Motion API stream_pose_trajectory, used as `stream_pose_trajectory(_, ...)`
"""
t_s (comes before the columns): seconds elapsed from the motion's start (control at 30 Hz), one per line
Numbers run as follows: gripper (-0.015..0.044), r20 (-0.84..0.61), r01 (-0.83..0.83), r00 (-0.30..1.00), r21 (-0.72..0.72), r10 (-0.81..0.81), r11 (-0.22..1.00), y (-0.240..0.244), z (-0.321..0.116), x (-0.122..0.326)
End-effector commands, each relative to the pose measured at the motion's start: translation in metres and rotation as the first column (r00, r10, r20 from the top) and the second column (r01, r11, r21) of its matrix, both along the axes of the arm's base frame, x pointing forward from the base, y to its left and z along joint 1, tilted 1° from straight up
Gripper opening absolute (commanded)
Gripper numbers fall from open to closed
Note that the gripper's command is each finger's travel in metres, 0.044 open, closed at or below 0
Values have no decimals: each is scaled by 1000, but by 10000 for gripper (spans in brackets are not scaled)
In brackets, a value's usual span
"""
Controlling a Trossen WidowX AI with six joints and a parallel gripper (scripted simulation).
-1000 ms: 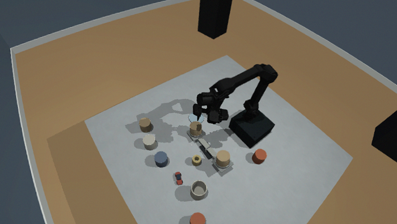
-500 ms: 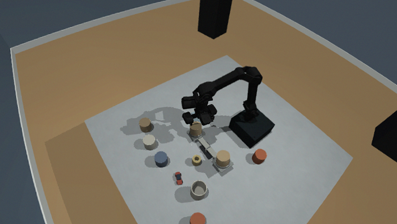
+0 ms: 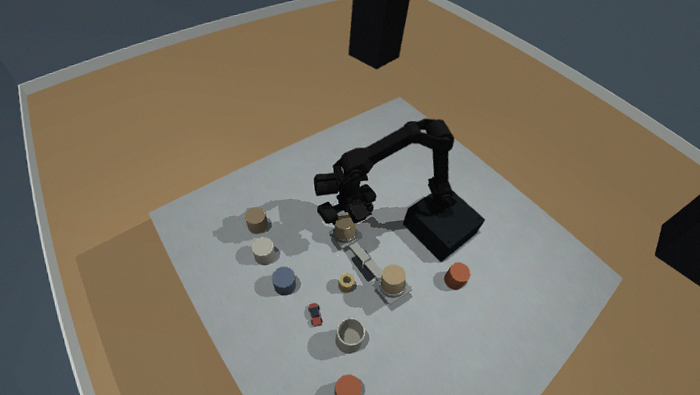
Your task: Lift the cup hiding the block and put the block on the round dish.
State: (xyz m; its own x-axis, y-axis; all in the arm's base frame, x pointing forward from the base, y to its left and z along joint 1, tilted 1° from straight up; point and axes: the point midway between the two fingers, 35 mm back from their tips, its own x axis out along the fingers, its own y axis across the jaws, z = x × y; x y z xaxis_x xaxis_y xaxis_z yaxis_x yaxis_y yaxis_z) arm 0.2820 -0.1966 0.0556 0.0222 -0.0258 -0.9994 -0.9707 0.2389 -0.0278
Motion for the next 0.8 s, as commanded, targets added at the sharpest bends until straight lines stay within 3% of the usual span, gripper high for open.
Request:
stream_pose_trajectory(0.0,440,-12,-5,1000,13,5,1000,2,-8,-2)
stream_pose_trajectory(0.77,440,-12,-5,1000,13,5,1000,1,-43,-1)
